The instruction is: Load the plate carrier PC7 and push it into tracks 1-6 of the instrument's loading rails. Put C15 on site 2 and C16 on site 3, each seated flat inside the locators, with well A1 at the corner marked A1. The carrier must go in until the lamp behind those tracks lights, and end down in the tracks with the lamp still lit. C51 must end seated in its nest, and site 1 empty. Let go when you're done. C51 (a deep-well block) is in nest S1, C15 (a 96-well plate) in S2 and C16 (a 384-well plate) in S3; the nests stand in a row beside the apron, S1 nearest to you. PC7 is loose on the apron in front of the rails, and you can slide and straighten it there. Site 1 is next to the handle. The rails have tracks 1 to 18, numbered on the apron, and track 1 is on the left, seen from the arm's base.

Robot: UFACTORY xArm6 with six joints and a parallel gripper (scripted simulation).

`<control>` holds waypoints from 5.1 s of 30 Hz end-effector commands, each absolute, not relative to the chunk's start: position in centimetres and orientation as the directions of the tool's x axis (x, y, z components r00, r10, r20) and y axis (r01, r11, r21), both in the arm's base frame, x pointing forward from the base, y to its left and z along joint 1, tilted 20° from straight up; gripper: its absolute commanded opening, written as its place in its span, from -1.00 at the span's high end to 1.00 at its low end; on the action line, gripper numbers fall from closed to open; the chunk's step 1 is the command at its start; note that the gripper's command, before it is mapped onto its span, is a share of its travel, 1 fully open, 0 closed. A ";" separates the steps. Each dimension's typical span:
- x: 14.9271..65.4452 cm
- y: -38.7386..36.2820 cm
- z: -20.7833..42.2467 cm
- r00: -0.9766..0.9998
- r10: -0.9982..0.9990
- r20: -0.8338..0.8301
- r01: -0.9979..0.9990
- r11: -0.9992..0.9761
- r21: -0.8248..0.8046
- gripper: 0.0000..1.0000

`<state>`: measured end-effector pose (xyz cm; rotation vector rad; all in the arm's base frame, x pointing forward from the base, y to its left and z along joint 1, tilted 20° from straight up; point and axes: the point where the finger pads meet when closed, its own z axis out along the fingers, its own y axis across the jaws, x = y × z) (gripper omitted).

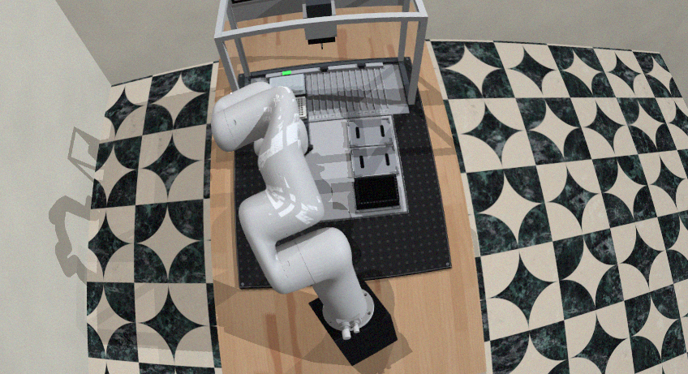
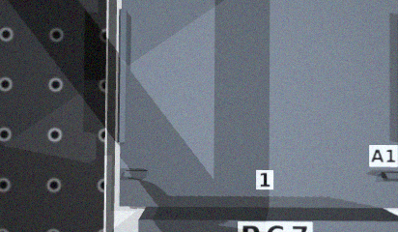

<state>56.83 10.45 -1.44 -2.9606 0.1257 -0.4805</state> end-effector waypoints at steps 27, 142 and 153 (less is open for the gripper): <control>56.4 10.5 -1.5 0.945 -0.105 0.310 -0.060 -0.987 -0.151 -0.63; 51.4 8.7 12.5 0.945 -0.105 0.311 -0.060 -0.987 -0.151 -0.63; 51.2 8.6 13.2 0.945 -0.105 0.311 -0.060 -0.987 -0.151 -0.63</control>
